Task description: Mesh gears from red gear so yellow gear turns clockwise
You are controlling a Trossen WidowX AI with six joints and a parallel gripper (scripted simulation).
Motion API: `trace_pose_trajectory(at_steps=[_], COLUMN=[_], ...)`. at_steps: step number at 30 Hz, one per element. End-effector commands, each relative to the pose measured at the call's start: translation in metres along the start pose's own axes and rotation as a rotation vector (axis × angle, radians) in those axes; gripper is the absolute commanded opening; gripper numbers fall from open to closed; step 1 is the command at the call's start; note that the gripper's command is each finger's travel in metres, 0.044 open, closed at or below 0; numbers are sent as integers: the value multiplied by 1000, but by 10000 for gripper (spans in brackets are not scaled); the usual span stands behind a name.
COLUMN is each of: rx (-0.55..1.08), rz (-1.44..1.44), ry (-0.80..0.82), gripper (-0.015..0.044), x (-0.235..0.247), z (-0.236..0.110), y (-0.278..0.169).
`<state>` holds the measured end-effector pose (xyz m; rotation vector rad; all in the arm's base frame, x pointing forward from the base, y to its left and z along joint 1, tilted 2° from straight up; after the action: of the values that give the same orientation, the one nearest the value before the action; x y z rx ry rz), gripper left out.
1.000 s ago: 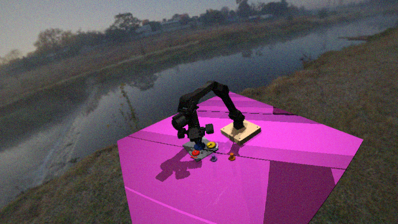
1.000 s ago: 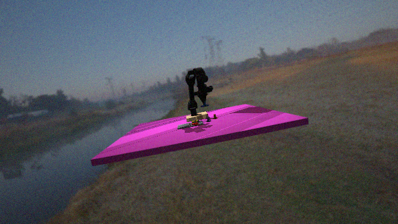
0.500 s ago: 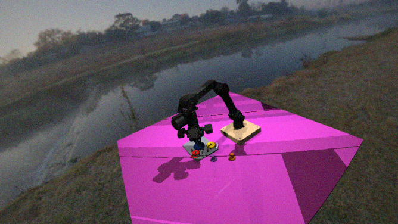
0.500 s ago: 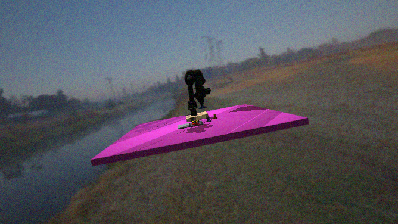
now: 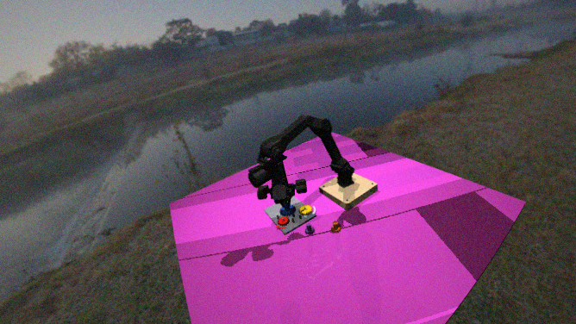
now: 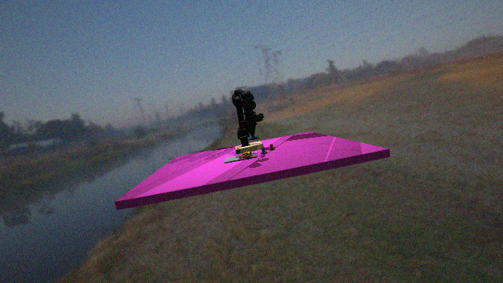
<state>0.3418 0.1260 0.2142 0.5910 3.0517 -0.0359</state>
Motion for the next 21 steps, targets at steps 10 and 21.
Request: trace_pose_trajectory(at_steps=[10,21], rx=[3,4], rz=[4,2], ry=[-8,-8], gripper=[0,0], x=[-2,-3], z=[11,21], y=[-18,-33])
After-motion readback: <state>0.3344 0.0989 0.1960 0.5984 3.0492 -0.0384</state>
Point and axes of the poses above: the point midway between the two fingers, 35 mm back from their tips, its own z axis out along the fingers, its own x axis across the jaws, y = z × x, the point moved 7 cm from there along -z, back along the fingers, and after that the axes turned 1 degree about z, right-handed, at the moved point
